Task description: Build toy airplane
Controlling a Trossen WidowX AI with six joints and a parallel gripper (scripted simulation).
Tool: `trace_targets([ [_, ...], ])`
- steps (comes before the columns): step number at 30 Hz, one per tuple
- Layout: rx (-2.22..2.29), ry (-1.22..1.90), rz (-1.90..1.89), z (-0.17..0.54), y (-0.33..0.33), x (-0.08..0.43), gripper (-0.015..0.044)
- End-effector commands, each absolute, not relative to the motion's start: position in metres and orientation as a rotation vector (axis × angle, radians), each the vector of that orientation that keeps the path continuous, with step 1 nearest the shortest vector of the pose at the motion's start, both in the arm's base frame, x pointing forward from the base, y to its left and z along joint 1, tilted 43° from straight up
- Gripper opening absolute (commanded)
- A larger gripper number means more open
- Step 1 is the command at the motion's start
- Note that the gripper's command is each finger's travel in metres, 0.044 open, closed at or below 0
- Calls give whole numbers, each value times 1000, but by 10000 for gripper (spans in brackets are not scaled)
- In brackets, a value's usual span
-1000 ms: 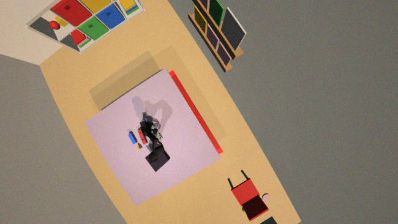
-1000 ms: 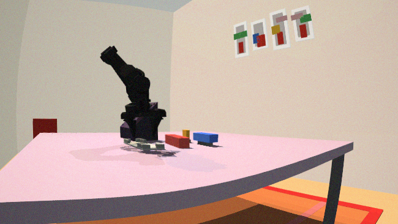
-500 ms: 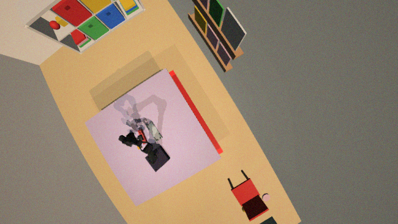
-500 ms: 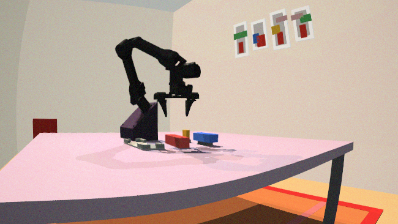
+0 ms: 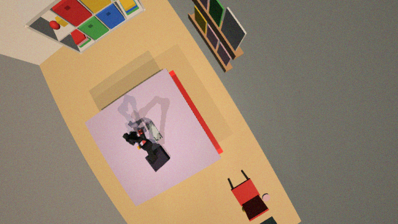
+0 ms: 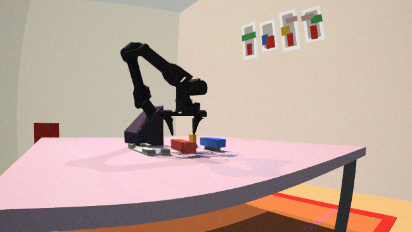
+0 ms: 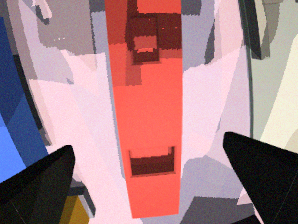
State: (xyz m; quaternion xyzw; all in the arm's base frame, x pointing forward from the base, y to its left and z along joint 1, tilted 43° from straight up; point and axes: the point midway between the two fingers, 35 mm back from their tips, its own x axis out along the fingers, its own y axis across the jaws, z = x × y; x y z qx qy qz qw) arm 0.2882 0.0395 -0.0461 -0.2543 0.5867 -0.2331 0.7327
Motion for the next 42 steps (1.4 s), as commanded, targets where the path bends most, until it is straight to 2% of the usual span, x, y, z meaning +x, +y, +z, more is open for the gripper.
trace_targets([
  [1,-572,1298,-517,-51,33,286,440],
  [34,-574,1297,-519,-86,1,295,440],
  [42,-574,1297,-519,-86,1,295,230],
])
